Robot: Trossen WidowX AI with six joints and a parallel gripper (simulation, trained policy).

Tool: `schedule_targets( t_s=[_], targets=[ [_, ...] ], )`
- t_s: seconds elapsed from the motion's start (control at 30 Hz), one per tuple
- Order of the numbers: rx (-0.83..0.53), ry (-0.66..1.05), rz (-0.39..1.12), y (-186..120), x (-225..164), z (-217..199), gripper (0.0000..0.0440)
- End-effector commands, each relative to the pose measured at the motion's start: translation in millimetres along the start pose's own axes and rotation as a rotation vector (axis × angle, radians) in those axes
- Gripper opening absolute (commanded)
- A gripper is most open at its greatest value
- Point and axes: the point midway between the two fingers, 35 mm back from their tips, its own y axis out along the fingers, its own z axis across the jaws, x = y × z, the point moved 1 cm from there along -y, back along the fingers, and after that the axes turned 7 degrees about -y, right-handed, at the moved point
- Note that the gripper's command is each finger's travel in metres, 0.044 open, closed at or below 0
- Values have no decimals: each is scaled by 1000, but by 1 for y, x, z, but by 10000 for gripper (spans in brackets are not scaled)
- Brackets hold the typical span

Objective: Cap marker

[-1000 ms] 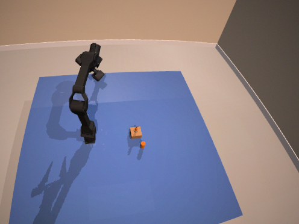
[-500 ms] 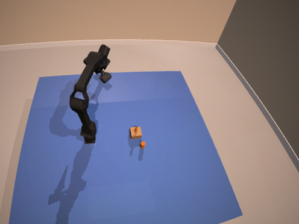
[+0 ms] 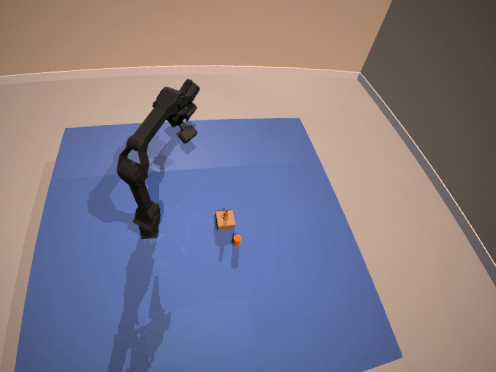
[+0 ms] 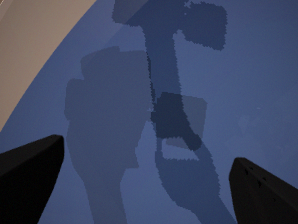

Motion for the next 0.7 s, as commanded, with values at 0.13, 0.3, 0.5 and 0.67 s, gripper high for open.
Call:
schedule_targets(
  t_s=[0.13, 0.3, 0.5, 0.67],
  targets=[
    [-22, 28, -7, -6, 8, -22, 338],
    [-40, 52, -11, -11, 12, -39, 338],
    [-61, 81, -15, -16, 15, -59, 338],
    [-79, 106, -19, -21, 18, -76, 338]
  ],
)
